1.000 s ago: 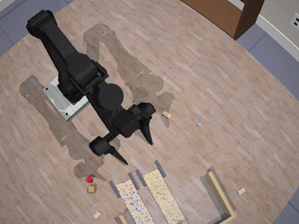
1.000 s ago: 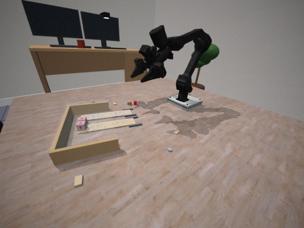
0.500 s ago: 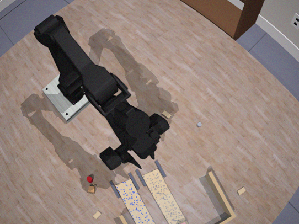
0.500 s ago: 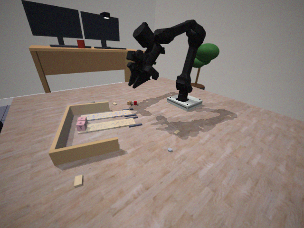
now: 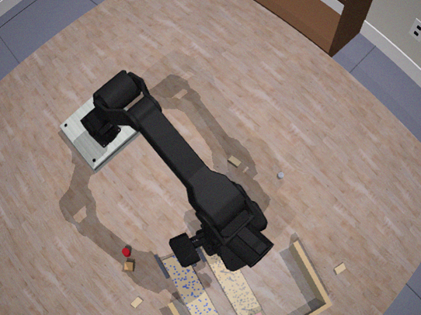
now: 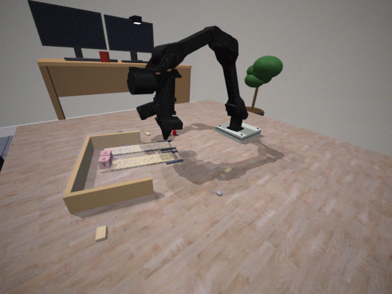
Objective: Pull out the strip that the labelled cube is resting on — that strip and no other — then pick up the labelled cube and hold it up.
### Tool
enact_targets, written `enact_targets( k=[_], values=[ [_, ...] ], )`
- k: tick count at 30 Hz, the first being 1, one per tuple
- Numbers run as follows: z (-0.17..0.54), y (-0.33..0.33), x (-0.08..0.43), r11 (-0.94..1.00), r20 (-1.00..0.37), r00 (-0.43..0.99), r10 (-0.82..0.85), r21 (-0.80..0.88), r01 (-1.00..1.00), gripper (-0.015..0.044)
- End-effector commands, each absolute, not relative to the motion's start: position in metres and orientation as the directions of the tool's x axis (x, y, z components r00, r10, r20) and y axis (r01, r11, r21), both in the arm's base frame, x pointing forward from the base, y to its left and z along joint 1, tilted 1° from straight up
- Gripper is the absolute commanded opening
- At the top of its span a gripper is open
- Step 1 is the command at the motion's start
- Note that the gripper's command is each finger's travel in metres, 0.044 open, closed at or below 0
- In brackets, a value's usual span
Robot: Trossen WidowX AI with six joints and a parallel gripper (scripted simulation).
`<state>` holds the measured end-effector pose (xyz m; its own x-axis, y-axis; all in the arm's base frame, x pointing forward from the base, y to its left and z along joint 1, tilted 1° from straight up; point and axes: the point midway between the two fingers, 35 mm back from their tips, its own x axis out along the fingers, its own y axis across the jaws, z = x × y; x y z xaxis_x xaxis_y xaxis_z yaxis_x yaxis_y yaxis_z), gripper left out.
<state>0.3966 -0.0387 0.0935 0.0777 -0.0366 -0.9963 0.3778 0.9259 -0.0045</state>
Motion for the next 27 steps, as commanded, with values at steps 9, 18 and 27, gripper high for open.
enact_targets(
  k=[9,18,27],
  values=[
    [0.081,-0.034,0.4,0.92,-0.999,0.038,-0.028,-0.011,0.393,0.0],
    [0.066,-0.035,0.401,0.92,-0.999,0.038,-0.028,-0.011,0.393,0.0],
    [0.051,-0.037,0.402,0.92,-0.999,0.038,-0.029,-0.011,0.393,0.0]
  ],
)
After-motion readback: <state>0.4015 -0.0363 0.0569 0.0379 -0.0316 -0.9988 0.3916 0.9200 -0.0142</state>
